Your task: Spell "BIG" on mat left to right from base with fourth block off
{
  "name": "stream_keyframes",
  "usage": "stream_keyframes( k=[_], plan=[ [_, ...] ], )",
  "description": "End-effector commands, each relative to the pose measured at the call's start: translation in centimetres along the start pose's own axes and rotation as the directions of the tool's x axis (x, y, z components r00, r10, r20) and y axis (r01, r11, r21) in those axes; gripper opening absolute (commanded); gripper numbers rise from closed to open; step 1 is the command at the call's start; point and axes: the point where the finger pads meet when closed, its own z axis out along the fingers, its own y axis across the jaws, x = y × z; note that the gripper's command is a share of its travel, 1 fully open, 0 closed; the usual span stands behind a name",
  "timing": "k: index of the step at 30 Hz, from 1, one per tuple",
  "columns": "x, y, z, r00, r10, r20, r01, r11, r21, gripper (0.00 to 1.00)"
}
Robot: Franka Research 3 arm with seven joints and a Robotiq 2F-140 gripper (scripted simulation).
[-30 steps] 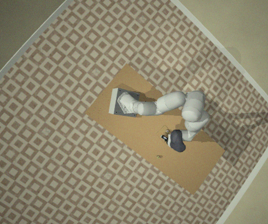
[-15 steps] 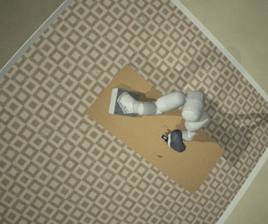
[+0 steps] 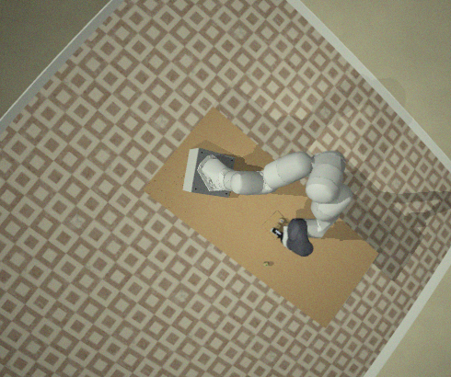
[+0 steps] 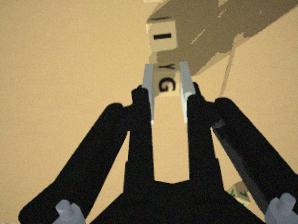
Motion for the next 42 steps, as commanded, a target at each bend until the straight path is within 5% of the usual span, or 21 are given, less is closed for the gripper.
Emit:
stream_keyframes(
  k=[1, 10, 16, 42],
  plan=[
    [0.2, 0.0, -1.2, 1.0, -0.005, -0.005, 0.005, 1.0, 0.003, 0.13],
    [0.2, 0.0, -7.6, 1.0, -0.005, -0.005, 0.005, 1.0, 0.003, 0.13],
    [0.2, 0.0, -9.2, 1.0, -0.005, -0.005, 0.005, 1.0, 0.003, 0.13],
    [0.2, 0.0, -9.4, 1.0, -0.005, -0.005, 0.005, 1.0, 0.003, 0.13]
  ],
)
